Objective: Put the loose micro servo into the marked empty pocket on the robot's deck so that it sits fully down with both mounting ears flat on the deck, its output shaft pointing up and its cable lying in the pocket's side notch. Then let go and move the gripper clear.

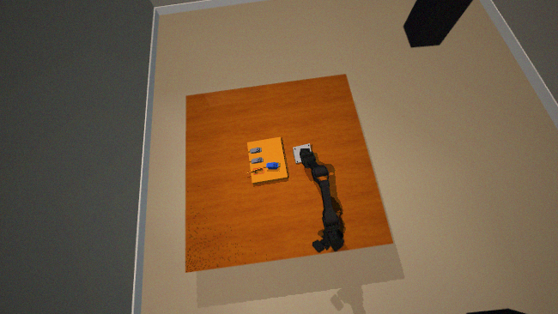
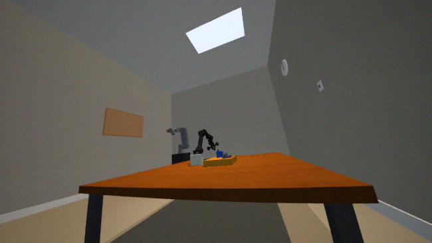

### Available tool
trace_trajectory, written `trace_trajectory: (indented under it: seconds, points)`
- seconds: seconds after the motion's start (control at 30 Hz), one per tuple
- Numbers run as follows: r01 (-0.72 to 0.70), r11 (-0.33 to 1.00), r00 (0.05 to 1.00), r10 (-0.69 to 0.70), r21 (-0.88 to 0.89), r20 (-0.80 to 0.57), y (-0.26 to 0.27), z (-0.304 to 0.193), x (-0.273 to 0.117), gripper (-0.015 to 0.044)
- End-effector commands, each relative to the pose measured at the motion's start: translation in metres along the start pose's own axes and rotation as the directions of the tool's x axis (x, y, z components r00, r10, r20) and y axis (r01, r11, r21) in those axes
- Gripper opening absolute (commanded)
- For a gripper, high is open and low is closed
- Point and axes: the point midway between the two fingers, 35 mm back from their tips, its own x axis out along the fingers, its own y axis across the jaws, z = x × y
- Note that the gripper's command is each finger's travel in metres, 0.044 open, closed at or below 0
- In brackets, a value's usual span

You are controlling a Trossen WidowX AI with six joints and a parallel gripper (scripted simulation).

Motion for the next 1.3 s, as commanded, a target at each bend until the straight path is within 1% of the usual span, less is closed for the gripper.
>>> trace_trajectory:
  seconds: [0.0, 0.17, 0.3, 0.63, 0.97, 1.27]
  points:
    - [0.014, 1.0, 0.996, -0.012, 0.026, -0.093, -0.018, -0.035, 0.012, 0.0]
    - [0.033, 0.998, 0.979, -0.022, 0.054, -0.201, -0.039, -0.077, 0.022, 0.0]
    - [0.054, 0.994, 0.966, -0.03, 0.09, -0.259, -0.052, -0.101, 0.024, 0.0]
    - [0.124, 0.97, 0.892, -0.018, 0.207, -0.451, -0.091, -0.187, 0.019, 0.0]
    - [0.223, 0.912, 0.792, 0.037, 0.345, -0.609, -0.123, -0.274, -0.007, 0.0]
    - [0.336, 0.808, 0.707, 0.124, 0.484, -0.697, -0.141, -0.345, -0.045, 0.0]
